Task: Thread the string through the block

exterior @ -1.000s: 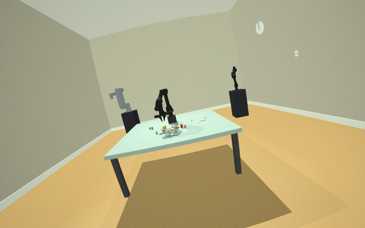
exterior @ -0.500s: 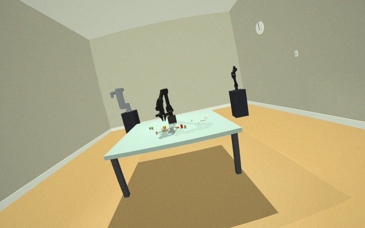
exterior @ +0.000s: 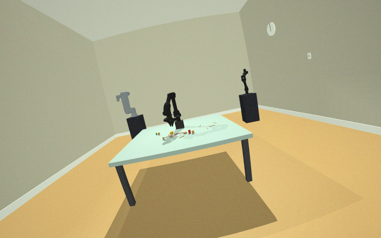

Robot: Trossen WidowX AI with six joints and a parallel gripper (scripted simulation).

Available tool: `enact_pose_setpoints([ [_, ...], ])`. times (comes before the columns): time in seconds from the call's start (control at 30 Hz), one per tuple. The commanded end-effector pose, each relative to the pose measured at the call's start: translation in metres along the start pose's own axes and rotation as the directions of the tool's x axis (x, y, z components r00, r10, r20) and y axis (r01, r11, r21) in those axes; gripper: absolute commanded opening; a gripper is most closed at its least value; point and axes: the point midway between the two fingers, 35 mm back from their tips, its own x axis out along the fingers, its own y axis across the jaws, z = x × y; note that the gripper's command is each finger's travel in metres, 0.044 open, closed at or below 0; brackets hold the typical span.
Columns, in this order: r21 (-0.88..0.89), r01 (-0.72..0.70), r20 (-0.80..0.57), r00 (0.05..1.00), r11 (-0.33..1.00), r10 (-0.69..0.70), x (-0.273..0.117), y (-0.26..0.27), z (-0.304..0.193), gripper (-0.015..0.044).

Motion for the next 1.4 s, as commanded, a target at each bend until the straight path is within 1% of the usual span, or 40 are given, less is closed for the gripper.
enact_pose_setpoints([
  [0.0, 0.009, -0.005, -0.002, 1.000, 1.000, 0.005, 0.005, 0.001, 0.000, 0.0123],
  [1.37, 0.009, -0.005, -0.003, 1.000, 1.000, 0.005, 0.073, 0.001, -0.001, 0.0123],
])
